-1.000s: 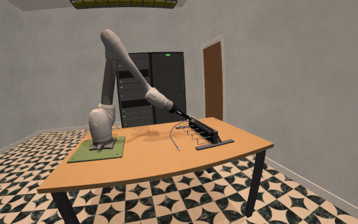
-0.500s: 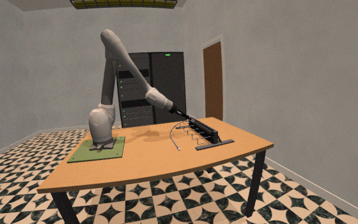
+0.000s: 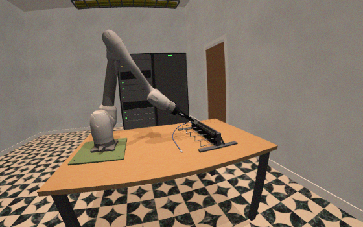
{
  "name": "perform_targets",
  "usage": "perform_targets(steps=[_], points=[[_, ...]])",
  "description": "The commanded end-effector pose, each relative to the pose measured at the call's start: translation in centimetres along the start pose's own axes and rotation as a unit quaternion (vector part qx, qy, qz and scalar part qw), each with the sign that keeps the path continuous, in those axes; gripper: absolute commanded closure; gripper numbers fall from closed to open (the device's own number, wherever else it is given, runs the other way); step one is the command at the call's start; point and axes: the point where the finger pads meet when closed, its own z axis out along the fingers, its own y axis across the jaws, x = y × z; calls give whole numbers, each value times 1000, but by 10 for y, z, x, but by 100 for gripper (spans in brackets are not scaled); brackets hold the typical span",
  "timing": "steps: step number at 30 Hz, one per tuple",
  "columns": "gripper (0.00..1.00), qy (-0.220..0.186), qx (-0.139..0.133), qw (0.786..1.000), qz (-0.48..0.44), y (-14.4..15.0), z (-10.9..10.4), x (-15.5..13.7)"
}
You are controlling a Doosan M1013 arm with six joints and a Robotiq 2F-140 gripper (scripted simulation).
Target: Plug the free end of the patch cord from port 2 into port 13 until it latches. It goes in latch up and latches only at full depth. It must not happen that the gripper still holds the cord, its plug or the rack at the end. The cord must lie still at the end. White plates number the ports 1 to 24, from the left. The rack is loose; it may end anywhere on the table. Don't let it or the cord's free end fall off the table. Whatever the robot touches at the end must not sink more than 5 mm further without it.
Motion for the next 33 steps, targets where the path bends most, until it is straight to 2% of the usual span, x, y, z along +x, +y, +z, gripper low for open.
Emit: perform_targets(steps=[1, 5, 8, 12, 17, 19, 26, 33], points=[[100, 0, 0, 1000, 0, 0, 0, 0], [100, 0, 0, 1000, 0, 0, -3, 0], [100, 0, 0, 1000, 0, 0, -13, 0], [100, 0, 0, 1000, 0, 0, -39, 0], [100, 0, 0, 1000, 0, 0, -82, 0], [100, 0, 0, 1000, 0, 0, -82, 0], [100, 0, 0, 1000, 0, 0, -129, 0], [100, 0, 0, 1000, 0, 0, -140, 0]])
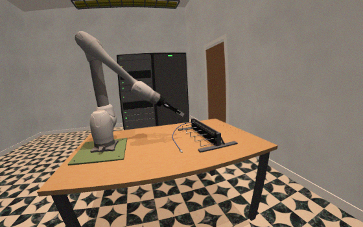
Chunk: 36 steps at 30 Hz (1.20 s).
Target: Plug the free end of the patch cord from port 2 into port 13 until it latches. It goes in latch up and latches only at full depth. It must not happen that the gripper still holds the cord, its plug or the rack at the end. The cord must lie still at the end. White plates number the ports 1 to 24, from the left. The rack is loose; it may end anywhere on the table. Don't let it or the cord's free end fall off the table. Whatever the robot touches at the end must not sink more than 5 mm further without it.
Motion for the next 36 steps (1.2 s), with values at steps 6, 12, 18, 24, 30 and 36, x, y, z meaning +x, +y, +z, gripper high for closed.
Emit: perform_targets(steps=[6, 12, 18, 24, 30, 36], points=[[100, 0, 0, 1000, 0, 1, -5, 1], [100, 0, 0, 1000, 0, 9, -5, 1], [100, 0, 0, 1000, 0, 27, -5, 1], [100, 0, 0, 1000, 0, 45, -5, 1], [100, 0, 0, 1000, 0, 74, -5, 0], [100, 0, 0, 1000, 0, 94, -5, 0]])
